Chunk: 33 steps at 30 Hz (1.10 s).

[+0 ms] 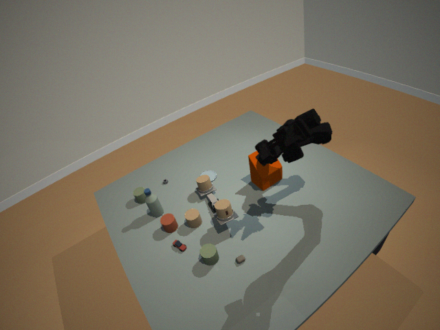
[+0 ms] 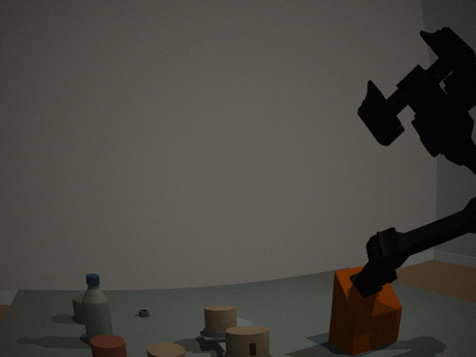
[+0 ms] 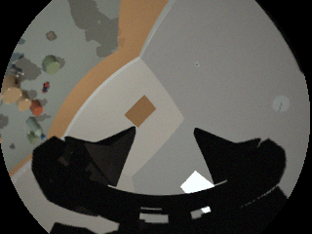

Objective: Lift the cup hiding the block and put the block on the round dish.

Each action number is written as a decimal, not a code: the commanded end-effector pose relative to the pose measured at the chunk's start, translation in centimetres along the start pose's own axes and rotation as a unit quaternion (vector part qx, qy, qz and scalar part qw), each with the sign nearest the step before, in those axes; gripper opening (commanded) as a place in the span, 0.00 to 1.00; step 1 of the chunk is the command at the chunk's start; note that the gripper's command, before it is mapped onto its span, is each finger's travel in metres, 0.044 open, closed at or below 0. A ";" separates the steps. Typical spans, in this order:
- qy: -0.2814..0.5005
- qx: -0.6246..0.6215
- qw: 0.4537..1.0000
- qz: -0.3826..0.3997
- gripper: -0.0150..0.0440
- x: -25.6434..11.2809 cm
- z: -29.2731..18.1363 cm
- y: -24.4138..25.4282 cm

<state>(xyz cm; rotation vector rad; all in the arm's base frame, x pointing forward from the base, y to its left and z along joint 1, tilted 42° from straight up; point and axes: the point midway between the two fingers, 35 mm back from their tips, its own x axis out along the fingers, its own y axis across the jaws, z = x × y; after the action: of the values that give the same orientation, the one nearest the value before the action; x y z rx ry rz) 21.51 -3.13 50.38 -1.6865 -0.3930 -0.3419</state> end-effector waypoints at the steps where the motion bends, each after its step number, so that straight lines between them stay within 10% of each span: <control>1: 0.009 0.047 0.997 0.053 1.00 0.4 -1.0 3.6; 33: 0.149 0.383 0.858 0.307 1.00 -4.9 -6.0 22.1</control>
<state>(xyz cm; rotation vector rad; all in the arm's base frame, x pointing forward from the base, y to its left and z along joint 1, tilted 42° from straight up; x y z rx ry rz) 26.97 -11.66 31.93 -0.9792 0.1799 0.0207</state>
